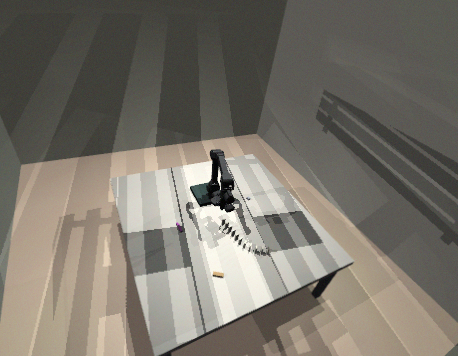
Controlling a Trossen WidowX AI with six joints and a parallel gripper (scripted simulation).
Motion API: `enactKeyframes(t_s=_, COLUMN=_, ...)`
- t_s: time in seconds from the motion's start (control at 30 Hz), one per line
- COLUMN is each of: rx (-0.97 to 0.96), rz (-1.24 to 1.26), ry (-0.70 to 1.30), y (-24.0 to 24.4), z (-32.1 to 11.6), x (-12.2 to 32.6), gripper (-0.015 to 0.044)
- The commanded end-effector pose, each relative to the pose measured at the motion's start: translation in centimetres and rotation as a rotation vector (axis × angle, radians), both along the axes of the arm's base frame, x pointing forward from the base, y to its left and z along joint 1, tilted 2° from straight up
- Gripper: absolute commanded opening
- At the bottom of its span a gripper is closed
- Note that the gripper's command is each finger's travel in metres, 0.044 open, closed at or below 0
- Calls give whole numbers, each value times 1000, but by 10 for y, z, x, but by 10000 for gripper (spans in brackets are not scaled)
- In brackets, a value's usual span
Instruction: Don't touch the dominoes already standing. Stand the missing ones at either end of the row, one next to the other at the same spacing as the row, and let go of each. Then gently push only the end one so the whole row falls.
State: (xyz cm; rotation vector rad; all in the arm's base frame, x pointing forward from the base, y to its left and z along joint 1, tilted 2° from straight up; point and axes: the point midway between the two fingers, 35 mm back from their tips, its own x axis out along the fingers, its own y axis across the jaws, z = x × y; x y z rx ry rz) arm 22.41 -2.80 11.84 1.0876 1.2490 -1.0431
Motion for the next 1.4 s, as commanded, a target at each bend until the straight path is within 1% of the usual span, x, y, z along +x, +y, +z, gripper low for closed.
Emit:
enactKeyframes(t_s=0.0, rx=6, rz=-5, ry=-3, y=1, z=0, x=0, gripper=0)
enactKeyframes(t_s=0.83, rx=6, rz=-5, ry=-3, y=1, z=0, x=0, gripper=0)
enactKeyframes(t_s=0.9, rx=6, rz=-5, ry=-3, y=0, z=-11, x=3, gripper=0)
enactKeyframes(t_s=1.0, rx=6, rz=-5, ry=-3, y=0, z=-57, x=7, gripper=0)
enactKeyframes(t_s=1.07, rx=6, rz=-5, ry=-3, y=0, z=-78, x=6, gripper=0)
enactKeyframes(t_s=1.37, rx=6, rz=-5, ry=-3, y=1, z=-80, x=10, gripper=0)
